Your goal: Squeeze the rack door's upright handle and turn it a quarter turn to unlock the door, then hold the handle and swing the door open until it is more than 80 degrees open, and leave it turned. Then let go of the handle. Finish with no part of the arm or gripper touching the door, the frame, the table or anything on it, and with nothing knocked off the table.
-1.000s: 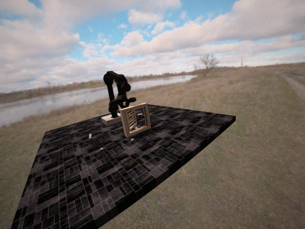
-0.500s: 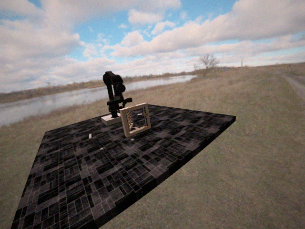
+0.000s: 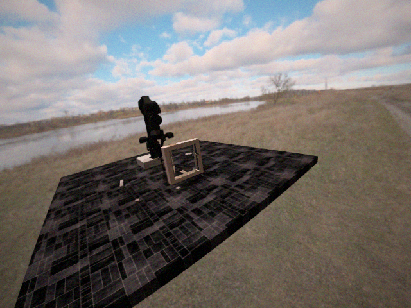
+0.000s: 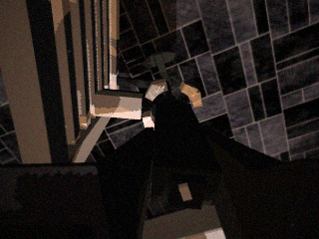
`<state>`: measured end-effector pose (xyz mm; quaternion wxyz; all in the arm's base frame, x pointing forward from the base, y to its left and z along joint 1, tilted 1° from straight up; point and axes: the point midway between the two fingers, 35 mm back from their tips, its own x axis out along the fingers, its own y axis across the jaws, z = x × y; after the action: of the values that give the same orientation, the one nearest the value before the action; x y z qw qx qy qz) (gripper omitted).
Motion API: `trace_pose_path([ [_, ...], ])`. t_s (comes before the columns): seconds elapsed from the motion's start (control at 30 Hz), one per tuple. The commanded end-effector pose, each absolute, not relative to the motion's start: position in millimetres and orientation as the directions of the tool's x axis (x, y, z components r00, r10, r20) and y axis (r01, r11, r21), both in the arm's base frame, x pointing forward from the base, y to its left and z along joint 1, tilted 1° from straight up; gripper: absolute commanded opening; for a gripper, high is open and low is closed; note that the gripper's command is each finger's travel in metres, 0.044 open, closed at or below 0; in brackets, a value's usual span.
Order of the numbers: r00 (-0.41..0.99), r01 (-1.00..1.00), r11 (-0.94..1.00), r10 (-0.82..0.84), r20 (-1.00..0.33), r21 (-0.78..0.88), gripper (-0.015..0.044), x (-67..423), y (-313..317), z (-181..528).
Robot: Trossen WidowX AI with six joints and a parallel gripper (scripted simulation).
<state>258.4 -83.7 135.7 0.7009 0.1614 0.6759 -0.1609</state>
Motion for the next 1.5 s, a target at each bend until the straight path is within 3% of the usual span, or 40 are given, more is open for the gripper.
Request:
trace_pose_path([
  [0.0,0.04,0.366,0.931,-0.001,-0.999,0.014,0.0016,258.8,-87.9,135.6],
  [0.9,0.04,-0.023,1.0,-0.006,-0.999,-0.007,0.0016,260.2,-138.5,136.1],
  [1.47,0.04,-0.033,0.999,-0.006,-0.999,-0.007,0.0016,260.2,-140.0,136.1],
])
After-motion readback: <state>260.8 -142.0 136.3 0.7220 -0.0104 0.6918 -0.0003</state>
